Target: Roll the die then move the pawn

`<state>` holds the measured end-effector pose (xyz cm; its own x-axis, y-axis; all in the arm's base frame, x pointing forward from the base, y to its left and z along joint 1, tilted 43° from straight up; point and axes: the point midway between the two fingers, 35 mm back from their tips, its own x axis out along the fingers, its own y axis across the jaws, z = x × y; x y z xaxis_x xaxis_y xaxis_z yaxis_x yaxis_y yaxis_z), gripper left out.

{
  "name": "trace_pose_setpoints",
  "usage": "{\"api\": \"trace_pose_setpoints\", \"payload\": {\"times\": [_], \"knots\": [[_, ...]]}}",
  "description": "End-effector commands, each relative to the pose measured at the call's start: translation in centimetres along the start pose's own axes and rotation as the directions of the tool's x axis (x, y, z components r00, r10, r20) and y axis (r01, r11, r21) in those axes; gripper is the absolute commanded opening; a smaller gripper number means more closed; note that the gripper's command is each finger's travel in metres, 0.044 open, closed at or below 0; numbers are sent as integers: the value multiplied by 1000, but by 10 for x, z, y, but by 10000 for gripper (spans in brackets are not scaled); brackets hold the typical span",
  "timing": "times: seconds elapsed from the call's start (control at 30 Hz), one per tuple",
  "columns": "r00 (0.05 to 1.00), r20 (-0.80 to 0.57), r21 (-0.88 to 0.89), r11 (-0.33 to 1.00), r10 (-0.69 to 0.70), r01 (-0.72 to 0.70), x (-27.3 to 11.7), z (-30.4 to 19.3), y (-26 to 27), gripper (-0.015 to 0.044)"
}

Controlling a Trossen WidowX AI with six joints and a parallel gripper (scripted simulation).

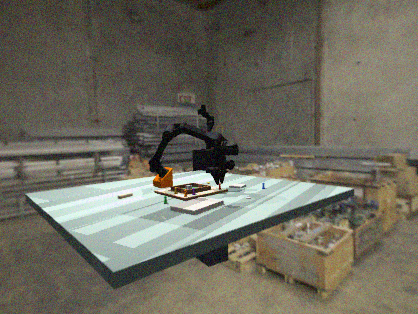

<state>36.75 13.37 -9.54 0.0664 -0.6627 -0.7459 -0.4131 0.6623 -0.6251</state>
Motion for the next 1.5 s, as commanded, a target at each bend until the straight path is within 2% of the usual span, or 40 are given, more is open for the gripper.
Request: {"api": "trace_pose_setpoints", "payload": {"times": [0.0, 0.33, 0.5, 0.83, 0.97, 1.47], "knots": [[1000, 0, -7, 1000, -5, 5, 6, 0, 0, 200], [1000, 0, -5, 1000, -7, 7, 19, -1, -1, 200], [1000, 0, -5, 1000, -7, 7, 19, -1, -1, 69], [1000, 0, -5, 1000, -7, 7, 19, -1, -1, 2], [1000, 1, -5, 1000, -6, 6, 12, 1, -1, 0], [1000, 2, -7, 1000, -1, 1, -64, 6, -1, 0]]}}
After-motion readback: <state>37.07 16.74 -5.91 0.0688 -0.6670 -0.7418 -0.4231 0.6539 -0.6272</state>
